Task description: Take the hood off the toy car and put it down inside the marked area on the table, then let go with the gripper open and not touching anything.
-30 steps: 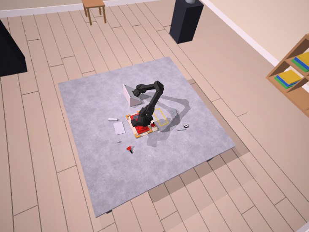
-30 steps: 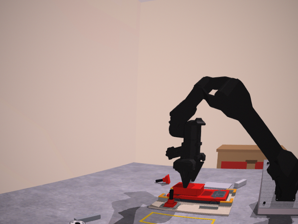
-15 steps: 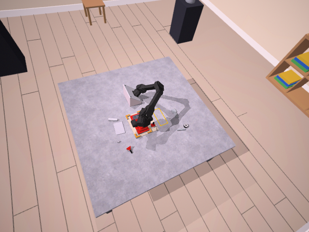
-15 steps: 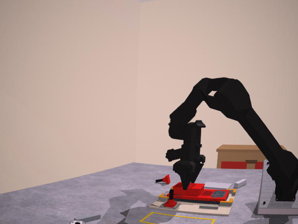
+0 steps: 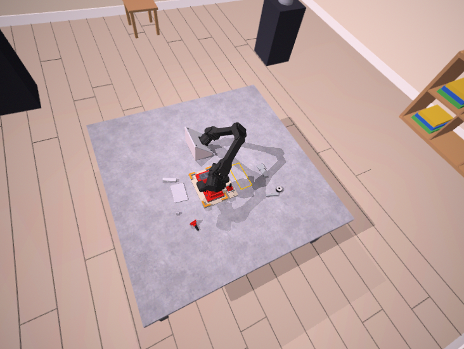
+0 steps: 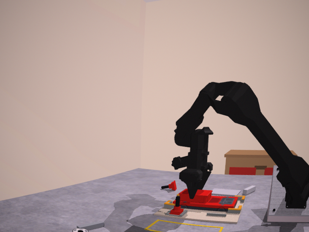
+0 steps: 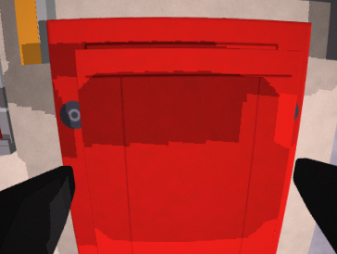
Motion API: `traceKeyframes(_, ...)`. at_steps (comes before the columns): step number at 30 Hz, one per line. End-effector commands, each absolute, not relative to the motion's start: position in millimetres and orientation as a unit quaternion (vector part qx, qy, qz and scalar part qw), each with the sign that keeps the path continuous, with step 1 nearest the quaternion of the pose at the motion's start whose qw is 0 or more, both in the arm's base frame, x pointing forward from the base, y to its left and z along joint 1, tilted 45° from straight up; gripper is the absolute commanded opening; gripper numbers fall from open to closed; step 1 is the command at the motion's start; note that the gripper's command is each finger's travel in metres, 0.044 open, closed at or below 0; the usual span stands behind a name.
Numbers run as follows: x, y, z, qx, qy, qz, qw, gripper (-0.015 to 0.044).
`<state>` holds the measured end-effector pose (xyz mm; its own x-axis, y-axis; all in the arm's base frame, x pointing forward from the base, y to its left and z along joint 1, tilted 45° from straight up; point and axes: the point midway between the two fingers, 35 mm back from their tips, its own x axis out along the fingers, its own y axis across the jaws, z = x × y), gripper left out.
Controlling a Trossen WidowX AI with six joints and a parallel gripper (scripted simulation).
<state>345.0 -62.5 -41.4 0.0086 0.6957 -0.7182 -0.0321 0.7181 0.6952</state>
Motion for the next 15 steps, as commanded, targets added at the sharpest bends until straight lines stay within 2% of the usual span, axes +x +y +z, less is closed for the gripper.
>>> traceKeyframes(1,344.3,-60.0,-43.4,0.259,0.649,0.274,0.661,0.0440)
traceKeyframes(5,344.2,-58.6,-44.8,0.259,0.649,0.274,0.661,0.0440)
traceKeyframes(9,345.0,-60.8,-43.2,0.256,0.648,0.275,0.662,0.0335)
traceKeyframes(15,345.0,-60.8,-43.2,0.256,0.648,0.275,0.662,0.0295)
